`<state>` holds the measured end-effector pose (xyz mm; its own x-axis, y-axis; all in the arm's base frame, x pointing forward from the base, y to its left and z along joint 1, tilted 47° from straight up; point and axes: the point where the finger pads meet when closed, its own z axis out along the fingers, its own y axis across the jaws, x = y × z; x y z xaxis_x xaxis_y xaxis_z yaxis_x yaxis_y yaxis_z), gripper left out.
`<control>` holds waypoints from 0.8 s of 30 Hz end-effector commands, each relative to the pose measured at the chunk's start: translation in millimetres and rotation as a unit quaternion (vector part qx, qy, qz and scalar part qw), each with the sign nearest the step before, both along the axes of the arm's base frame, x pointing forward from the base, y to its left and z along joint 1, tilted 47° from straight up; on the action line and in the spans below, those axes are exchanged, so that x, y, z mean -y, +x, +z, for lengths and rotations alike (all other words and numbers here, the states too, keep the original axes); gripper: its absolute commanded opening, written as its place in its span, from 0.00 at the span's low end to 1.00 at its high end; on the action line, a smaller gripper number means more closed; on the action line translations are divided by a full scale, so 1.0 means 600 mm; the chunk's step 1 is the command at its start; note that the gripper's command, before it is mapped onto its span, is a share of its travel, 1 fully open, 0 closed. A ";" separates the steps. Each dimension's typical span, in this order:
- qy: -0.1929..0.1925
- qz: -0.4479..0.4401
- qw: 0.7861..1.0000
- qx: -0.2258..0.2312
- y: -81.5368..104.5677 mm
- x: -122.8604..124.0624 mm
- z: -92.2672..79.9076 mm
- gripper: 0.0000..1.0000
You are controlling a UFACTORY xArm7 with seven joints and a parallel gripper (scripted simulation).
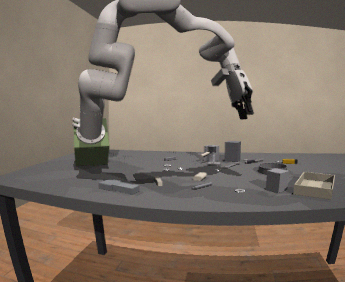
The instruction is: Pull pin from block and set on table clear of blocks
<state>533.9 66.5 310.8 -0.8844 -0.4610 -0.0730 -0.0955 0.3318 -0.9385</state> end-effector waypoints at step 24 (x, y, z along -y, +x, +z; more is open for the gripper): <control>0.002 0.002 1.000 0.006 0.000 -0.003 0.010 0.43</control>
